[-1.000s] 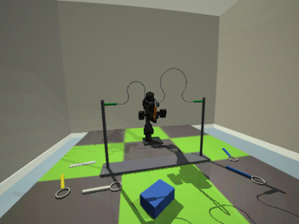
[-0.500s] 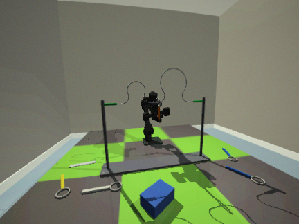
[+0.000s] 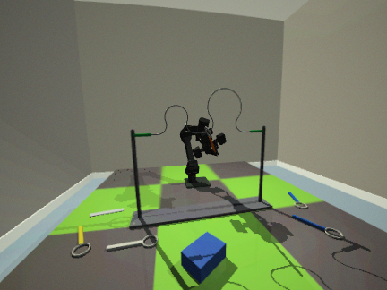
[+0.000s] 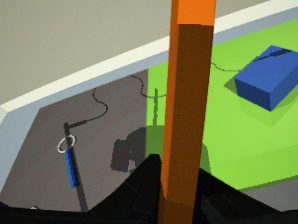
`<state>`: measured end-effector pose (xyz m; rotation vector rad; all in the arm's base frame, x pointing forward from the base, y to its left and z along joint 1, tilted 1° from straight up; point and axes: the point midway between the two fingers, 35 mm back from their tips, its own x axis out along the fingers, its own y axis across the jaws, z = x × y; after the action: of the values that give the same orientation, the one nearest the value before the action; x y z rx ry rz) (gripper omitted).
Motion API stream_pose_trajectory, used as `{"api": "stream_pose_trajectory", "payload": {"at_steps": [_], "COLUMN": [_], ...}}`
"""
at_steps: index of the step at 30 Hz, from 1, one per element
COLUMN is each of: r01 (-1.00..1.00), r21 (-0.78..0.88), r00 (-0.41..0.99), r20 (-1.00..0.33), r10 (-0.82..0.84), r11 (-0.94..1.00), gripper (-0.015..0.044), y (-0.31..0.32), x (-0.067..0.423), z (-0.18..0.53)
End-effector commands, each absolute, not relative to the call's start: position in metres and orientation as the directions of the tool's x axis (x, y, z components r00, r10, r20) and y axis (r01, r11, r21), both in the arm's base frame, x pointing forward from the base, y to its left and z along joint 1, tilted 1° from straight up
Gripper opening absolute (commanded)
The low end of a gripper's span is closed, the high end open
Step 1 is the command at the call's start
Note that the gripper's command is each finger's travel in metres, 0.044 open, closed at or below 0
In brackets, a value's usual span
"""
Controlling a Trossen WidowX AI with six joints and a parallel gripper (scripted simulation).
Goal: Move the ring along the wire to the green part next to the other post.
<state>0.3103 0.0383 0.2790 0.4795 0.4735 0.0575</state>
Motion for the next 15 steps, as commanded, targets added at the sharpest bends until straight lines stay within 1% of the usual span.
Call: {"api": "stream_pose_trajectory", "payload": {"at_steps": [1,15], "r01": [0.049,0.033], "r21": [0.524,0.782], "r00": [0.894,0.902], "r20": [-0.402,-0.291], "r10": [0.196,0.318], "r11": [0.85,0.622], "gripper": [-0.015,-0.015], "y": [0.049,0.088], "x": [0.311,0.314], "z": [0.287,0.321]}}
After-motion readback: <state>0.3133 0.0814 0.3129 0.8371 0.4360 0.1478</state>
